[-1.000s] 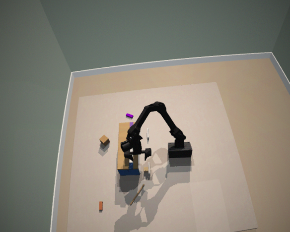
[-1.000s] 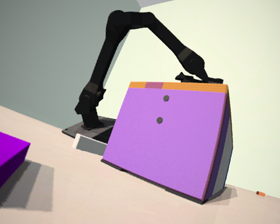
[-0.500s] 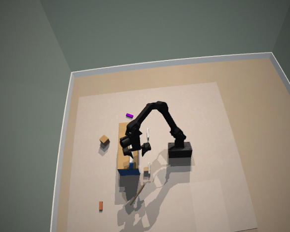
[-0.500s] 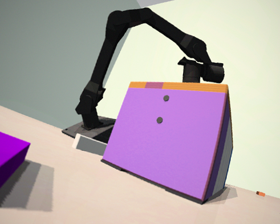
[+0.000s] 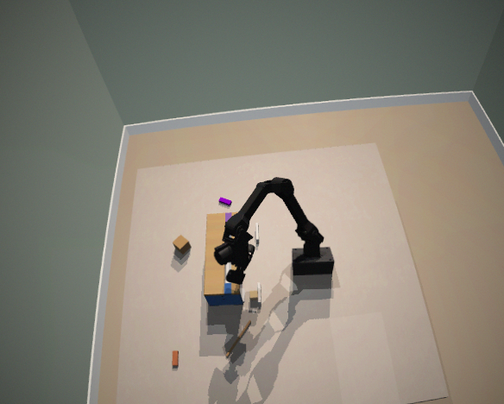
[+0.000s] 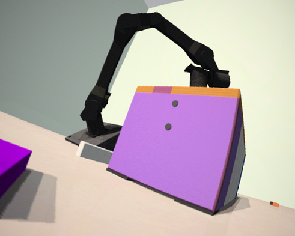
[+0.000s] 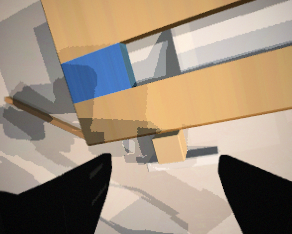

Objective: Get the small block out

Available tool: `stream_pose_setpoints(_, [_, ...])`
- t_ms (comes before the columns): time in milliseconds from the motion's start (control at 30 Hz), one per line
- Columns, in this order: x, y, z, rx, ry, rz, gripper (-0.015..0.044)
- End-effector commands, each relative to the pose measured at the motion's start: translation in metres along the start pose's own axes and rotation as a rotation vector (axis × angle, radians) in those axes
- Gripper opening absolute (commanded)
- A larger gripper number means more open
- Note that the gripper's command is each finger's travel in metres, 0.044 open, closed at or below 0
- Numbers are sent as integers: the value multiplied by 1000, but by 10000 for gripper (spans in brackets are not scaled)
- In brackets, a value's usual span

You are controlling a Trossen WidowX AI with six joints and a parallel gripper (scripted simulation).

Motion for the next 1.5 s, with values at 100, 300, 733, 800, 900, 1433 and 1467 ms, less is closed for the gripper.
stream_pose_setpoints(100, [17,-20,2,-49,-136,-1145,285])
stream_pose_setpoints(300, [23,-28,2,-37,-205,-1566,285])
stream_pose_setpoints(733, [34,-43,2,77,-373,-2465,285])
stream_pose_setpoints(800, [35,-45,2,108,-400,-2602,285])
stream_pose_setpoints(900, [38,-49,2,162,-441,-2803,285])
stream_pose_setpoints(1433, [44,-59,1,408,-560,-3407,285])
stream_pose_setpoints(1467, [44,-59,1,408,-560,-3407,285])
Point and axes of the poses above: the point midway between the two fingers, 35 mm back from their tips, its own z axis out along the fingers, its own x axis across the jaws, y = z × x, the point moved 5 cm from there along -z, back along the fingers, and after that the axes turned 7 degrees about -z, right-handed, at the moved point
